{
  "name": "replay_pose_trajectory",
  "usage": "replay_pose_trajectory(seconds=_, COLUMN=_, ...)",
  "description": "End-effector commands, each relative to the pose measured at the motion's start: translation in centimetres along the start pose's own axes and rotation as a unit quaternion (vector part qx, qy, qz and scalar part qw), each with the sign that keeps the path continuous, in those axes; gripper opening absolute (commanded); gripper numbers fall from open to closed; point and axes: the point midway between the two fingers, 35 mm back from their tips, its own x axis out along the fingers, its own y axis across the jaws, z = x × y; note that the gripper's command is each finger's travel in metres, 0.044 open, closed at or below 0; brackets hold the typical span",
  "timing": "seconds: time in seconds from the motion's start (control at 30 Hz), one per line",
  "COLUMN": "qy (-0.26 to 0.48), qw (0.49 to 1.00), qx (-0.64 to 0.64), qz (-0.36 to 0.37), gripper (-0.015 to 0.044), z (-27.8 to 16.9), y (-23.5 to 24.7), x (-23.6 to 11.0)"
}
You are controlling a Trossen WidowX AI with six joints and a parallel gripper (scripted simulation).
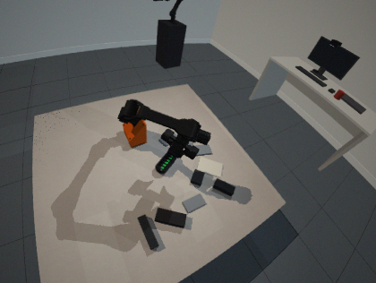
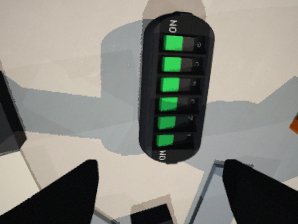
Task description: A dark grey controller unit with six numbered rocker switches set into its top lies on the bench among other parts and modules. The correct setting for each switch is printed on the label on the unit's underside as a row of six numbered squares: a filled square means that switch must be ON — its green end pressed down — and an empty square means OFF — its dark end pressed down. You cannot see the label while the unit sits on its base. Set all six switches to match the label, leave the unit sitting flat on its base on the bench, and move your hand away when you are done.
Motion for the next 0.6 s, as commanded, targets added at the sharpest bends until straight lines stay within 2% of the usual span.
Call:
replay_pose_trajectory(seconds=0.0, qy=0.003, qw=1.0, qx=0.002, qz=0.001, gripper=0.0151, z=0.03, y=-0.41, x=-1.35)
replay_pose_trajectory(seconds=0.2, qy=0.003, qw=1.0, qx=0.002, qz=0.001, gripper=0.0, z=0.03, y=-0.41, x=-1.35)
replay_pose_trajectory(seconds=0.57, qy=0.003, qw=1.0, qx=0.002, qz=0.001, gripper=0.0, z=0.03, y=-0.41, x=-1.35)
